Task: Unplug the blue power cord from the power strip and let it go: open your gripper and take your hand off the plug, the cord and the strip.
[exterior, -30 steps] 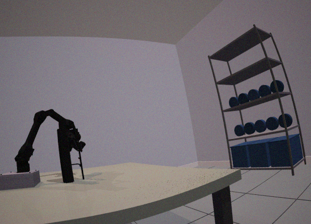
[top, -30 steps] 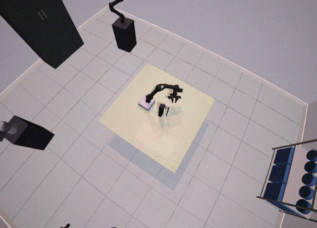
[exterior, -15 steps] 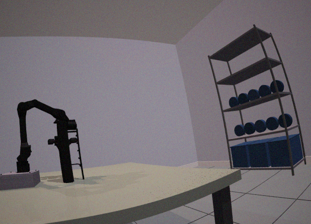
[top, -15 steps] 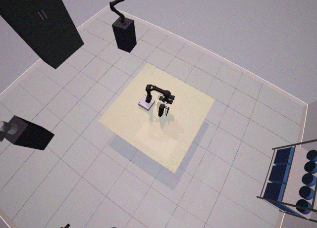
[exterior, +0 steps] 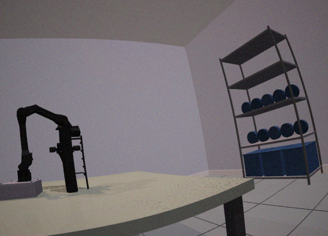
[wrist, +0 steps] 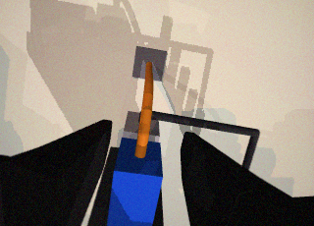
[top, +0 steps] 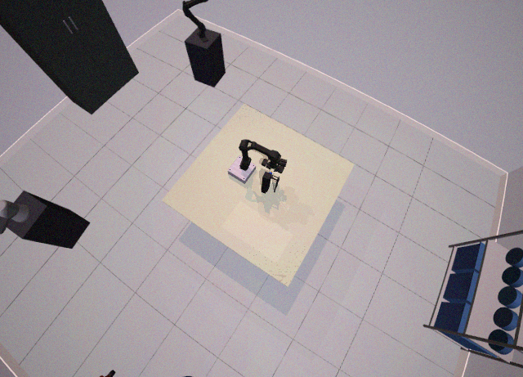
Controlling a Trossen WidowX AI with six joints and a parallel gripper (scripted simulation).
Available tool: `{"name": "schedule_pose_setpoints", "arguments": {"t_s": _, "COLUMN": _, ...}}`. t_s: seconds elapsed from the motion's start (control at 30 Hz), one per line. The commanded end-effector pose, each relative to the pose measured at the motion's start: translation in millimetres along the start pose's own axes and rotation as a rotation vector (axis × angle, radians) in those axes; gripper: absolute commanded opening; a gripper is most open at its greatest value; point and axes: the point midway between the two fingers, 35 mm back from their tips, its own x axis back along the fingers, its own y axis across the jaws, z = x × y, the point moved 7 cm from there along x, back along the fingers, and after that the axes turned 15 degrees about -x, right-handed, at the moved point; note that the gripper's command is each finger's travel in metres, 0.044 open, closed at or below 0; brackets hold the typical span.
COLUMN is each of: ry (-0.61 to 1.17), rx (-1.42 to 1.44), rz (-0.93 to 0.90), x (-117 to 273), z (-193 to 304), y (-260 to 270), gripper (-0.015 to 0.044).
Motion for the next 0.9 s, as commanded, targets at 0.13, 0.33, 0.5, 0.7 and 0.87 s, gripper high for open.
{"name": "schedule_pose_setpoints", "arguments": {"t_s": 0.13, "ry": -0.004, "rx": 0.002, "rz": 0.0, "x": 0, "z": 12, "y": -4, "gripper": 0.016}}
{"name": "schedule_pose_setpoints", "arguments": {"t_s": 0.33, "ry": -0.004, "rx": 0.002, "rz": 0.0, "x": 0, "z": 22, "y": -6, "gripper": 0.016}}
{"name": "schedule_pose_setpoints", "arguments": {"t_s": 0.5, "ry": -0.003, "rx": 0.002, "rz": 0.0, "x": 0, "z": 30, "y": -8, "gripper": 0.016}}
{"name": "schedule_pose_setpoints", "arguments": {"t_s": 0.7, "ry": -0.003, "rx": 0.002, "rz": 0.001, "x": -1, "z": 34, "y": -8, "gripper": 0.016}}
{"name": "schedule_pose_setpoints", "arguments": {"t_s": 0.87, "ry": -0.003, "rx": 0.002, "rz": 0.001, "x": -6, "z": 34, "y": -8, "gripper": 0.016}}
